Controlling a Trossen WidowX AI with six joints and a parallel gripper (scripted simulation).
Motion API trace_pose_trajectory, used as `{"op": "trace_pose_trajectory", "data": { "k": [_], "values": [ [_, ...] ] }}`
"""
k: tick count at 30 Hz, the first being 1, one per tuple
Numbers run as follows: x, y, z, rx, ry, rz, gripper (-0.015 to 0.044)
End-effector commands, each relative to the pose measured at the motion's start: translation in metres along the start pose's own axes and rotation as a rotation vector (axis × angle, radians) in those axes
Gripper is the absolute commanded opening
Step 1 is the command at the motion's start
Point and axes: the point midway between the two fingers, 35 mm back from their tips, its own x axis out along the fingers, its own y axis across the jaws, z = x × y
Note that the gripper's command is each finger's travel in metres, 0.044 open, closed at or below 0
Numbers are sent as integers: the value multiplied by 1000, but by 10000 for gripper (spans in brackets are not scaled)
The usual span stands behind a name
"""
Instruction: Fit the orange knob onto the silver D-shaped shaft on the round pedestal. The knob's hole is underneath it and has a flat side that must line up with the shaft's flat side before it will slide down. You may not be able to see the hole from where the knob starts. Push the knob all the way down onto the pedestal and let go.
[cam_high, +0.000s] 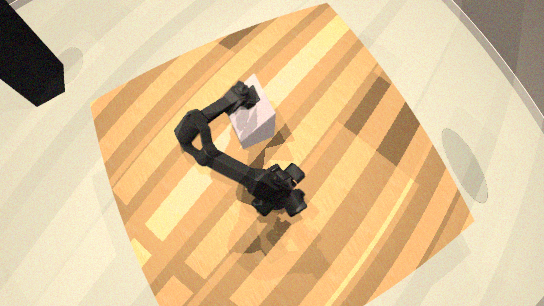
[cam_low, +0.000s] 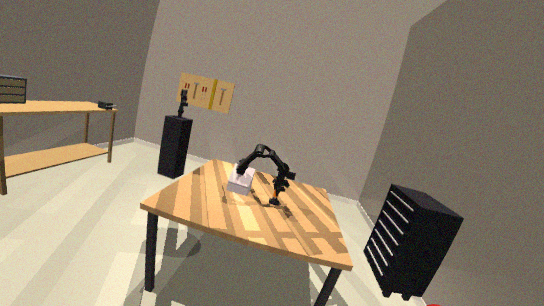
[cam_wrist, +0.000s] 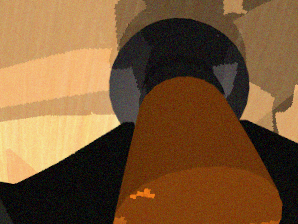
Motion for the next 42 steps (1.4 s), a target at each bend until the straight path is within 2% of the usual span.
{"op": "trace_pose_trajectory", "data": {
  "k": [1,42],
  "values": [
    [0,-1,0,-3,-1,-3,0],
    [-1,-1,0,65,-1,-3,0]
  ]
}}
